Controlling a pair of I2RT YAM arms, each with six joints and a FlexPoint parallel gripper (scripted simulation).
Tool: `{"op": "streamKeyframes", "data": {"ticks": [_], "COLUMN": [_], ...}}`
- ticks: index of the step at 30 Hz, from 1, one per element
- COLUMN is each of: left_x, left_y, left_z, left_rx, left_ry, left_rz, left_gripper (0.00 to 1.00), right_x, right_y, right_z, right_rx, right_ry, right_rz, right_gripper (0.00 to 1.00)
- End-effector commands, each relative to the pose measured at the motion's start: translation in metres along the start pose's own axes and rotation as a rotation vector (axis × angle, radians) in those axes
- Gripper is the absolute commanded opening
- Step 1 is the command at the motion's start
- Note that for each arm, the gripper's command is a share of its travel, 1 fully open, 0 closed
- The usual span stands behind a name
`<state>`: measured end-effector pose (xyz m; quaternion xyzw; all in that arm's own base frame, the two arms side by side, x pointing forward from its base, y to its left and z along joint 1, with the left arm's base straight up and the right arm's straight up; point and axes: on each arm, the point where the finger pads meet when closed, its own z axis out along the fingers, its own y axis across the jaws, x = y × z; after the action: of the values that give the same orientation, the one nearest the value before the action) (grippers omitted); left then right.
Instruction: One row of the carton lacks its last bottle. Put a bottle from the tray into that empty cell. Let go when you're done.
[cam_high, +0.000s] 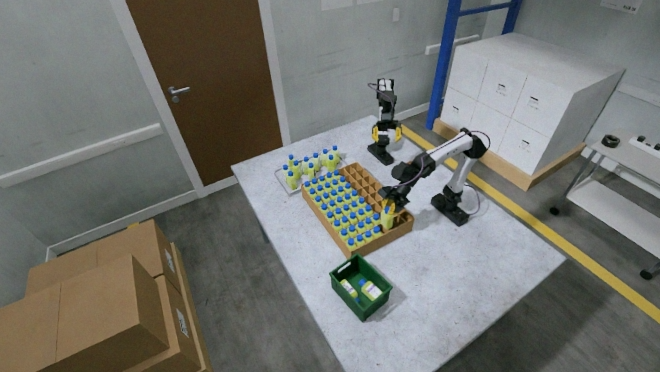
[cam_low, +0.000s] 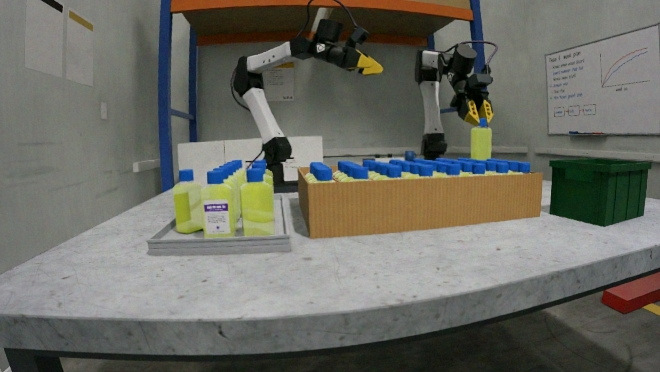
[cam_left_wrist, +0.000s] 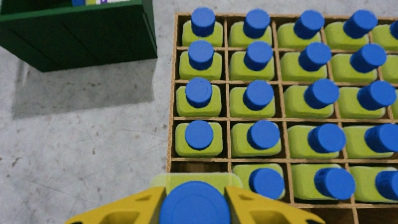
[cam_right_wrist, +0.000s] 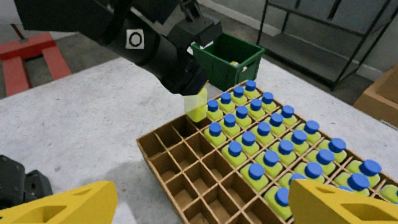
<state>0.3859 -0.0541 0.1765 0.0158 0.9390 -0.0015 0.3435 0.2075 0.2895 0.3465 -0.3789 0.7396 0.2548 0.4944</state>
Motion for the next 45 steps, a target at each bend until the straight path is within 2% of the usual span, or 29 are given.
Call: {"op": "streamKeyframes", "data": {"ticks": [1,16,24,27,31,45], "left_x": [-0.017,-0.012,-0.027,-0.032,-0.014,-0.021], "left_y": [-0.003,-0.003,-0.008,-0.01,-0.01,-0.01], "left_z": [-0.004,0.0,-0.003,-0.004,0.004,0.0], "left_rx": [0.02,0.017,0.022,0.033,0.04,0.041], "left_ry": [-0.086,-0.066,-0.076,-0.12,-0.114,-0.13], "left_rz": [-0.001,0.001,0.004,0.012,0.023,0.016], "left_gripper": [0.16,0.16,0.16,0.16,0.16,0.16], "right_x": [-0.018,-0.018,-0.018,-0.018,-0.018,-0.018], "right_y": [0.005,0.005,0.005,0.005,0.005,0.005], "right_z": [-0.005,-0.004,-0.003,-0.003,-0.003,-0.003], "right_rx": [-0.021,-0.021,-0.021,-0.021,-0.021,-0.021], "right_ry": [-0.041,-0.038,-0.038,-0.038,-0.038,-0.038], "right_rz": [-0.012,-0.012,-0.012,-0.012,-0.012,-0.012], "right_gripper": [0.86,0.86,0.86,0.86,0.86,0.86]}}
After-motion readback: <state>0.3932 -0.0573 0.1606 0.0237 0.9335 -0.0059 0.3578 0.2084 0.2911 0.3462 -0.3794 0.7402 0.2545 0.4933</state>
